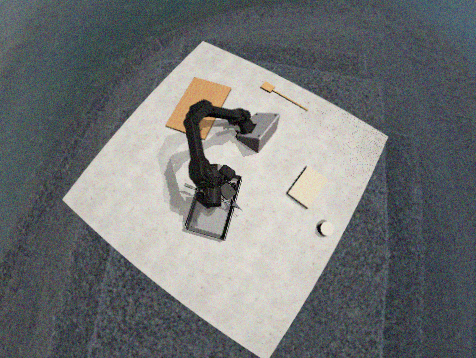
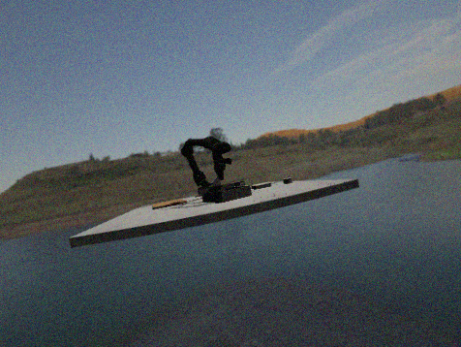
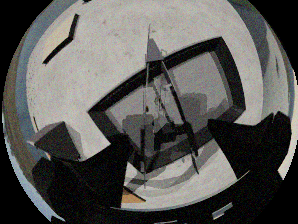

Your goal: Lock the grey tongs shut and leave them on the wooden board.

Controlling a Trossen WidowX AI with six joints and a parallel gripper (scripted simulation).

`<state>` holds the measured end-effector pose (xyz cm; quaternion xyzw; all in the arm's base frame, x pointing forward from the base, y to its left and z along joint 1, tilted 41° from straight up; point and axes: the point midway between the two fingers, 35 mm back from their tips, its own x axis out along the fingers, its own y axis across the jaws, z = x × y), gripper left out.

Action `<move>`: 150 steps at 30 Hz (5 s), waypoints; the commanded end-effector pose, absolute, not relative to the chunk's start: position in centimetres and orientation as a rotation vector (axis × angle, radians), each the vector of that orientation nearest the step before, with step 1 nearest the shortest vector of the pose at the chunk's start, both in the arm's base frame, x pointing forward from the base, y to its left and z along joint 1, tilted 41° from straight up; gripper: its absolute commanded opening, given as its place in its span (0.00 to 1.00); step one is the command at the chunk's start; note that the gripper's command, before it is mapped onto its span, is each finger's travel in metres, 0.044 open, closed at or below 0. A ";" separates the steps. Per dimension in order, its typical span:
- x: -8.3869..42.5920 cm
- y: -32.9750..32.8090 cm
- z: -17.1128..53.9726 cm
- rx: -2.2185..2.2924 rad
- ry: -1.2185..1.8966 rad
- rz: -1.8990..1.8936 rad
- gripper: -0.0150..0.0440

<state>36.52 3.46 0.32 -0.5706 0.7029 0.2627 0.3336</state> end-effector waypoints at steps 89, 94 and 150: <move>35.4 -2.0 -6.1 -1.491 1.839 0.683 0.48; 35.4 -2.0 -6.1 -1.491 1.839 0.683 0.43; 36.6 1.8 7.7 -1.464 1.835 0.655 0.00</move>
